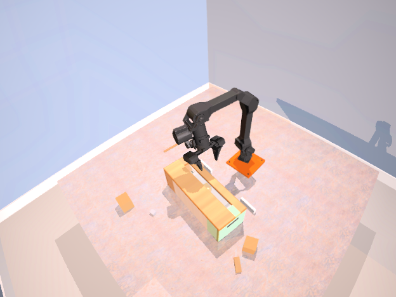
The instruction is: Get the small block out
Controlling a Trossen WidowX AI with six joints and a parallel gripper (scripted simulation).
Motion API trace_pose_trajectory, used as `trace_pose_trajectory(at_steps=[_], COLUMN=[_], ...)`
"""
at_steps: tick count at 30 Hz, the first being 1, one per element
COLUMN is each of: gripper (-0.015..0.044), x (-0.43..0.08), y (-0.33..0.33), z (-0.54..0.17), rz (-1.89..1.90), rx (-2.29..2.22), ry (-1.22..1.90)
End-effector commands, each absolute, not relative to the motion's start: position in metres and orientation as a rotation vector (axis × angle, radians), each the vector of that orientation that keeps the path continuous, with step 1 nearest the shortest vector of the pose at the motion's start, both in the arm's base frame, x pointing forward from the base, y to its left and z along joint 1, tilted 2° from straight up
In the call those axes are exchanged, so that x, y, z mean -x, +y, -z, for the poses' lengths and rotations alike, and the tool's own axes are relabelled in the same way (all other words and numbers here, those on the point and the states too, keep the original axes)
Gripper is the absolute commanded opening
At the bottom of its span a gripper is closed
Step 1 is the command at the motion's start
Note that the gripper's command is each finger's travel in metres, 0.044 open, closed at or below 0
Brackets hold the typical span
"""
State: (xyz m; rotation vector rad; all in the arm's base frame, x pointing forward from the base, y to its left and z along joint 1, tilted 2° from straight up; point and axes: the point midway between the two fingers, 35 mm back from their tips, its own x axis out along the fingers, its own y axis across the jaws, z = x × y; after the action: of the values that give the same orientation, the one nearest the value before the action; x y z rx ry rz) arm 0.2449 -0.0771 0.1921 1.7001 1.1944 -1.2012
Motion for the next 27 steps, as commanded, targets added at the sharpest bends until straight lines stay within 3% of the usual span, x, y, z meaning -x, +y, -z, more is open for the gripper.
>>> trace_pose_trajectory(at_steps=[1,27], gripper=[0.04,0.04], x=[-0.246,-0.256], y=[-0.077,-0.076], z=[-0.189,-0.148], rz=[1.205,1.205], rx=[-1.714,-1.714], ry=[1.192,1.192])
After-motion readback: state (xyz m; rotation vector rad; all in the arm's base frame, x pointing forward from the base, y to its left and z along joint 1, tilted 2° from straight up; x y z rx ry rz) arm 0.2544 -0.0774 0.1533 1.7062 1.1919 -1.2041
